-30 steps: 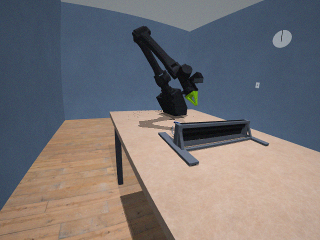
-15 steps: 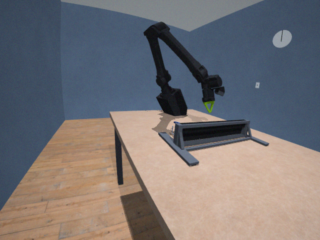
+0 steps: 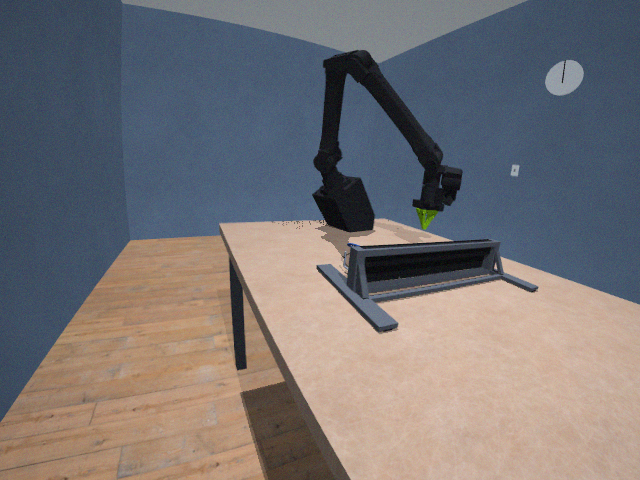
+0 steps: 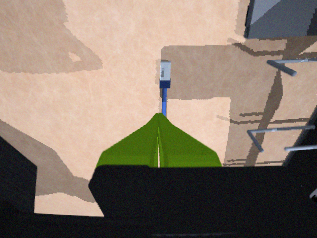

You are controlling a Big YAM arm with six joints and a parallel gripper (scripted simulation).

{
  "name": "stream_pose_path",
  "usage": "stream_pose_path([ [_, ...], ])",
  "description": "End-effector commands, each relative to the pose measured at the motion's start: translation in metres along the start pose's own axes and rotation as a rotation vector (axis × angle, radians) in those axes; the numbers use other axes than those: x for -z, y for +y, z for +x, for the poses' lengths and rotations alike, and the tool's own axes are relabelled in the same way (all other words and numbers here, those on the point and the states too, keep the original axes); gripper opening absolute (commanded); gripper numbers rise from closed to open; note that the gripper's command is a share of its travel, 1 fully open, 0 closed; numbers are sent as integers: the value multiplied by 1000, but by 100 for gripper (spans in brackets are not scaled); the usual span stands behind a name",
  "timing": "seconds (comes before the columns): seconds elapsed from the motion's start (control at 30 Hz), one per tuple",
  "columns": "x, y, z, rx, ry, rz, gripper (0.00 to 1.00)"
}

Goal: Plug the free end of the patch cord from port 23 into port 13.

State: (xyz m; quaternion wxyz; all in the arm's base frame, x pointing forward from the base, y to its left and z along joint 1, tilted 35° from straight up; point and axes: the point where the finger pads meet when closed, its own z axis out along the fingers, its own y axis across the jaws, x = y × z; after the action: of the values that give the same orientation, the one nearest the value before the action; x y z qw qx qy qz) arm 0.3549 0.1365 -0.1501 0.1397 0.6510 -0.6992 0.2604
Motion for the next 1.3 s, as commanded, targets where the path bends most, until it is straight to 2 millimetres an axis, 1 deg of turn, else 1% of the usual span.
stream_pose_path([
  [0.0,11,-20,-8,2,-16,23,0],
  [0.47,17,-33,0,-46,-35,31,0],
  [1.27,16,-32,-2,-47,-31,26,0],
])
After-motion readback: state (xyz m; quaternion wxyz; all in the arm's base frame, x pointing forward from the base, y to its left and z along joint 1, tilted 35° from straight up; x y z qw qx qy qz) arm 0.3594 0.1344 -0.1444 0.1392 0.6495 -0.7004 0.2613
